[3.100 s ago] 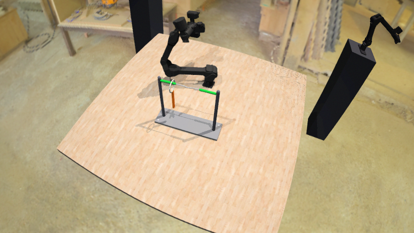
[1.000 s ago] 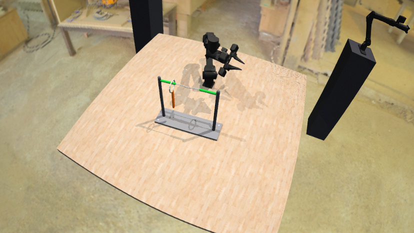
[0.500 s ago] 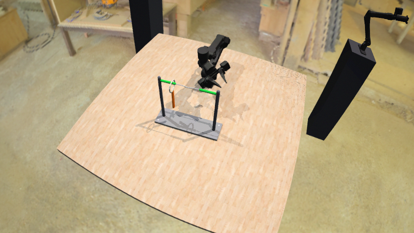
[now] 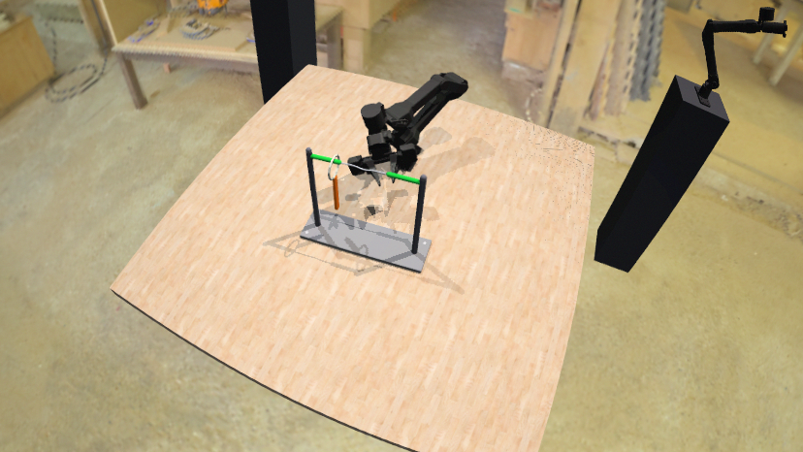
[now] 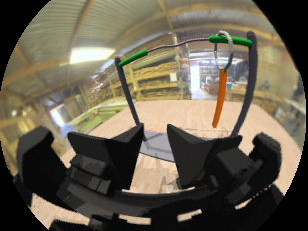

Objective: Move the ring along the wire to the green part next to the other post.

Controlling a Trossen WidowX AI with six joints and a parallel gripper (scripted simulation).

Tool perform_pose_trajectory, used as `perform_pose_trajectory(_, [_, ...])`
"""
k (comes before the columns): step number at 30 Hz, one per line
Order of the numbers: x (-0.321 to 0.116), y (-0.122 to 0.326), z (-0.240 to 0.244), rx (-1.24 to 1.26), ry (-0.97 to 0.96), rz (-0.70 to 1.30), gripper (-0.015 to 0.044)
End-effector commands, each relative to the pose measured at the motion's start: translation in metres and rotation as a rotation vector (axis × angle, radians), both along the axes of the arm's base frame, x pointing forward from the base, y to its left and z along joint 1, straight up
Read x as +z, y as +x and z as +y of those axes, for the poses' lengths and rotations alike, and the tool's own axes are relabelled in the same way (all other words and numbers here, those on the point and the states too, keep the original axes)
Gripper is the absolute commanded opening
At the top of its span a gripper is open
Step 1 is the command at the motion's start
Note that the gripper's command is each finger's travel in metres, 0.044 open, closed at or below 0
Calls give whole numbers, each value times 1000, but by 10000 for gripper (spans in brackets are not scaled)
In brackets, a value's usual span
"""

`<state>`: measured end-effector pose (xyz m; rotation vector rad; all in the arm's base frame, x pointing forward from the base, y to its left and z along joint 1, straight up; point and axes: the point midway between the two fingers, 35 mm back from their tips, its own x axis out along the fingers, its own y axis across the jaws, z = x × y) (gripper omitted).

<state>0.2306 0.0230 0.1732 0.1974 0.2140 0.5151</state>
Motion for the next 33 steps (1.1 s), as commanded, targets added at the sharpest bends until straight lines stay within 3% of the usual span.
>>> perform_pose_trajectory(1, [-15, 1, -24, -94, -56, -15, 160])
perform_pose_trajectory(14, [-67, -15, -100, -414, -254, -16, 160])
perform_pose_trajectory(33, [-26, 36, -95, -417, -245, -69, 160])
